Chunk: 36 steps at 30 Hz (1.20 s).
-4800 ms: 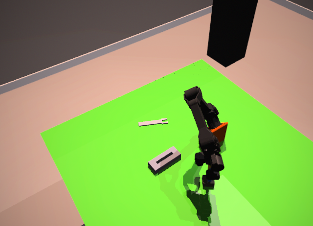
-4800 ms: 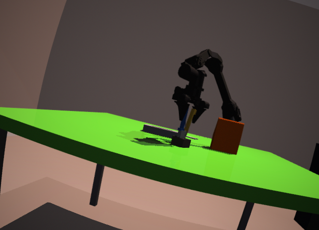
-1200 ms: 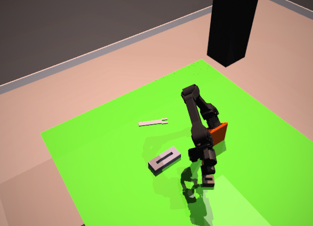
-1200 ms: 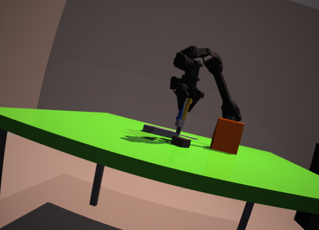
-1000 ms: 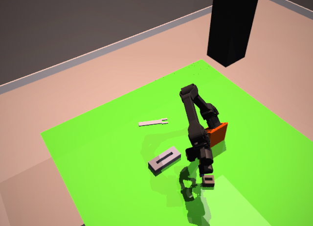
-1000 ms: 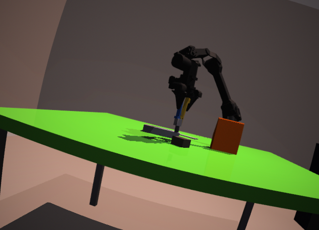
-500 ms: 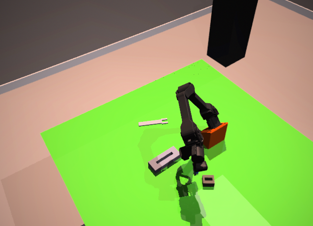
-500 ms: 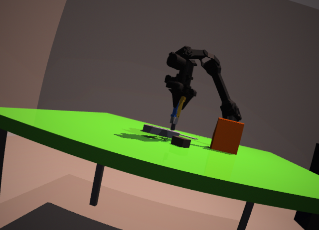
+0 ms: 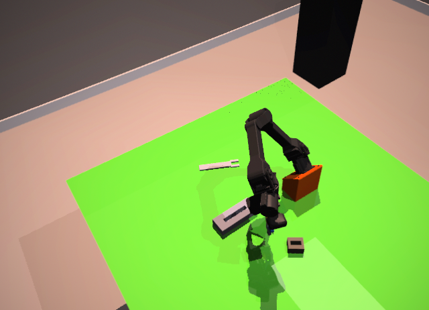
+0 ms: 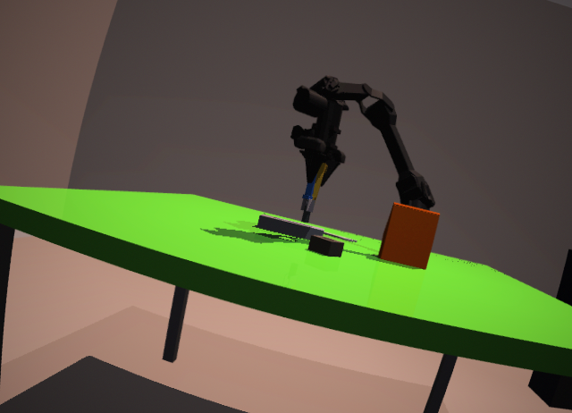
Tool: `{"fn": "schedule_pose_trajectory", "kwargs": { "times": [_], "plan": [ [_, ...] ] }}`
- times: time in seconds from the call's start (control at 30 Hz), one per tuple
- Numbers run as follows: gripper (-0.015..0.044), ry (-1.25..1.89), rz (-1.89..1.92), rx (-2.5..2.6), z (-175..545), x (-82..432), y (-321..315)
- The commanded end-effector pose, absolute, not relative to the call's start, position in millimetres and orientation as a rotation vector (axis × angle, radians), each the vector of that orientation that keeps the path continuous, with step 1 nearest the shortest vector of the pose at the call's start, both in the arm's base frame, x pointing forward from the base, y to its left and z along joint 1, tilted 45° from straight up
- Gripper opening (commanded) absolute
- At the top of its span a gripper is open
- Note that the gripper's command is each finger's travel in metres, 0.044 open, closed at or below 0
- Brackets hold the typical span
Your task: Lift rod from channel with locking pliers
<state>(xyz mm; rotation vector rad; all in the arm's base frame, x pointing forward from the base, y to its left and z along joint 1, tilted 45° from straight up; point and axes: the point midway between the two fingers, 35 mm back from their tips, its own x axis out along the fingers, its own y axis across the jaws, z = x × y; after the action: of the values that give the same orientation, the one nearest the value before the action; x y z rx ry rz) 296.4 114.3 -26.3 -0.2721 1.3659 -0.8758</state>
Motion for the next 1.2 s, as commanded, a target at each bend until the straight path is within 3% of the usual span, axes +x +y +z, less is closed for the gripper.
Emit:
{"fn": "schedule_pose_trajectory", "kwargs": {
  "times": [0.0, 1.17],
  "plan": [
    [0.0323, 1.365, -0.853, -0.285, -16.2, 301.5, 110.0],
    [0.0323, 1.434, -0.742, -0.434, 31.7, 326.7, 54.6]
  ]
}}
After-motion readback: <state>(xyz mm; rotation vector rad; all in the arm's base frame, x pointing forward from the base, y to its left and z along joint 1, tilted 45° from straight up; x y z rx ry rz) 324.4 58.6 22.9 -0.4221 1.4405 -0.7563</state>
